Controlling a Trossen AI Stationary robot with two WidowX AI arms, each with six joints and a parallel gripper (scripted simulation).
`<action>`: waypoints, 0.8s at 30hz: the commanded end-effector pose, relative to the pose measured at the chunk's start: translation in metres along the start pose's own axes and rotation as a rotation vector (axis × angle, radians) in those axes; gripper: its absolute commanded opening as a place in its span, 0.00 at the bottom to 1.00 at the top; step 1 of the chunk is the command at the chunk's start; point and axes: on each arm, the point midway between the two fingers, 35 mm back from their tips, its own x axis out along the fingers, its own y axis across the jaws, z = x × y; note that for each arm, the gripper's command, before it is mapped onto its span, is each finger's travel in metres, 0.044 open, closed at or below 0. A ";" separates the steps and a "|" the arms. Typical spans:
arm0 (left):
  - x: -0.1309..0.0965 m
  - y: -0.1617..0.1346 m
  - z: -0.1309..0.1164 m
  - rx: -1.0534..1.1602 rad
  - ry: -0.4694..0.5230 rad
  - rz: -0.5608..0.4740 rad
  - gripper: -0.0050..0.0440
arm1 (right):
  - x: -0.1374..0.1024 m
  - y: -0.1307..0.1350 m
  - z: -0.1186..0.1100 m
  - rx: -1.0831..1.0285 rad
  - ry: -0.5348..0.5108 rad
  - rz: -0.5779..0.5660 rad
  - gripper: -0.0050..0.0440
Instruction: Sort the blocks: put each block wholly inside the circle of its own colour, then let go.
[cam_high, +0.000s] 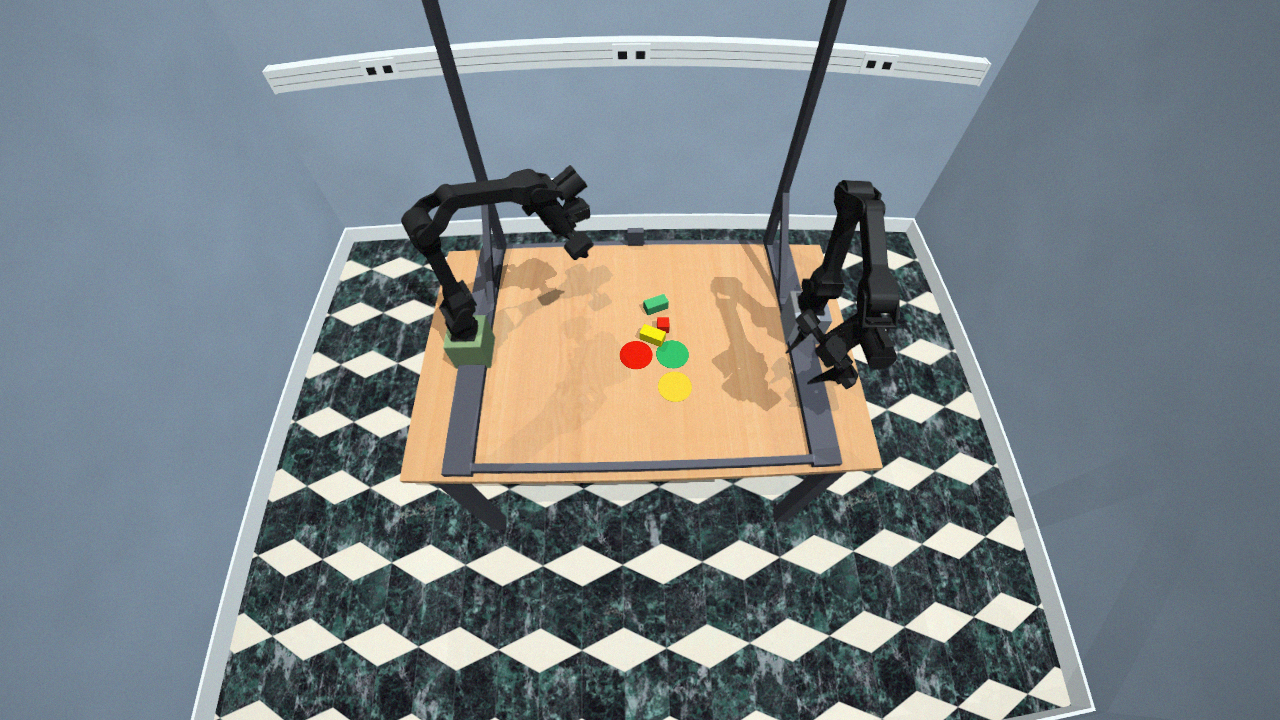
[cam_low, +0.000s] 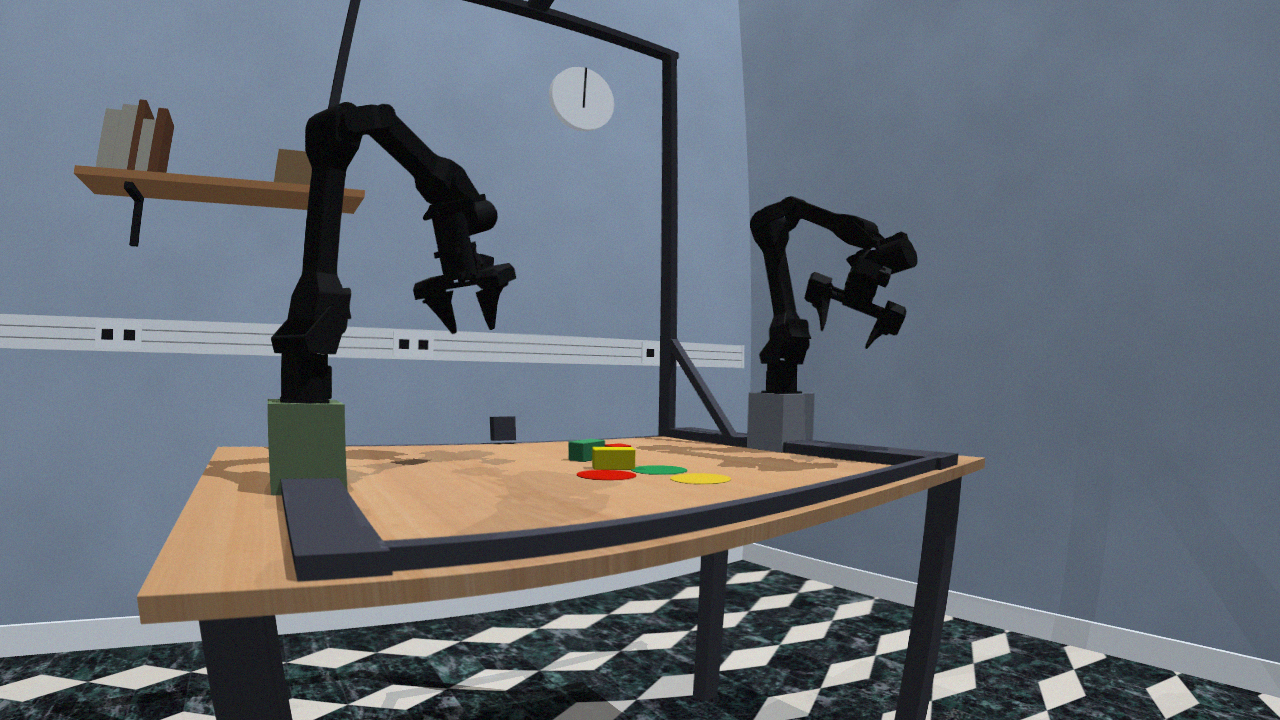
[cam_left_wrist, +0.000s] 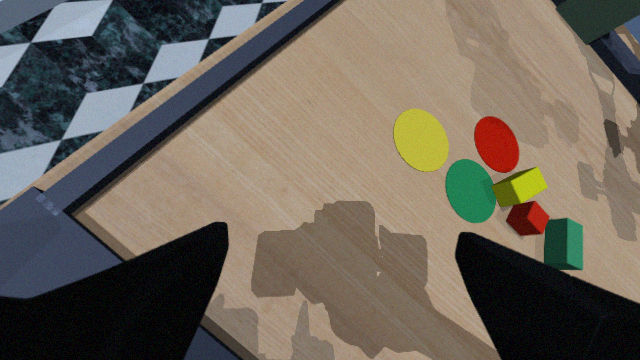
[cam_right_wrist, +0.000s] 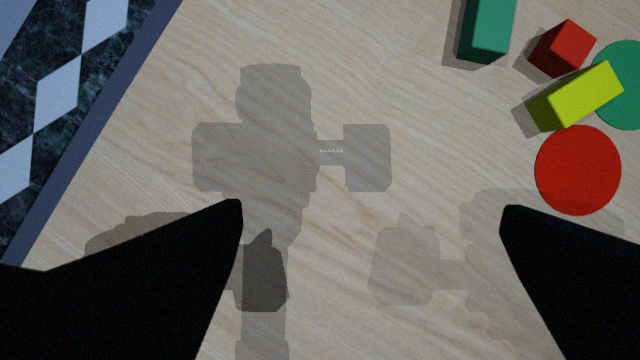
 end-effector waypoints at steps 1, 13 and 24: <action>-0.005 0.000 0.006 0.018 -0.017 0.013 0.92 | -0.007 -0.001 0.005 0.002 -0.026 -0.001 0.92; -0.005 0.000 0.006 0.018 -0.017 0.013 0.92 | -0.007 -0.001 0.005 0.002 -0.026 -0.001 0.92; 0.005 -0.030 0.017 -0.086 -0.012 -0.155 0.64 | 0.000 -0.002 0.001 0.056 -0.035 -0.066 0.92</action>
